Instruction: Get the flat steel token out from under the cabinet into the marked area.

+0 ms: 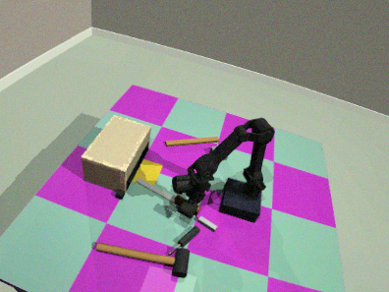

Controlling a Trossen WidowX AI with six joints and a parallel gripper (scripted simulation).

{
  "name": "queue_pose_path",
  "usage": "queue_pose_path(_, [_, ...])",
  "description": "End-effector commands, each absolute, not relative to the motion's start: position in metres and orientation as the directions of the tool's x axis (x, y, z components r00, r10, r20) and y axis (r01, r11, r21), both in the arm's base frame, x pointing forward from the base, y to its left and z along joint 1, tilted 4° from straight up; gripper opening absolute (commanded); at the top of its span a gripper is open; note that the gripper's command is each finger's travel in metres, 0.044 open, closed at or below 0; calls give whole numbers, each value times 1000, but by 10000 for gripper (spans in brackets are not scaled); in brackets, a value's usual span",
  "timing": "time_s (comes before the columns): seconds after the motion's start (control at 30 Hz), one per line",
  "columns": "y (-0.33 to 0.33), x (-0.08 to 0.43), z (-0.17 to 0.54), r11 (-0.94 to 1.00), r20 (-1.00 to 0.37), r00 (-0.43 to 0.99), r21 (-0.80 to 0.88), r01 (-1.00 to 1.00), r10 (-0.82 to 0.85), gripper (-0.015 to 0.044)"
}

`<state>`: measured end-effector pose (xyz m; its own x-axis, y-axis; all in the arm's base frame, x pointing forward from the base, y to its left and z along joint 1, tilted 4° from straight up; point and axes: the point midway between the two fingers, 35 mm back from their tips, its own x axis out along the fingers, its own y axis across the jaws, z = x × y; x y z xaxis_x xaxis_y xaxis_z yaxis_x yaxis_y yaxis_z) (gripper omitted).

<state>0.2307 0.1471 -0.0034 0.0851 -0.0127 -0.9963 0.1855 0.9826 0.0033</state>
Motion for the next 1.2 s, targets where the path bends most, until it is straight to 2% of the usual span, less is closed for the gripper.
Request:
queue_pose_path(0.0, [147, 235, -3, 983, -996, 85, 3, 186, -13, 0])
queue_pose_path(1.17, [138, 285, 2, 982, -996, 88, 3, 191, -14, 0])
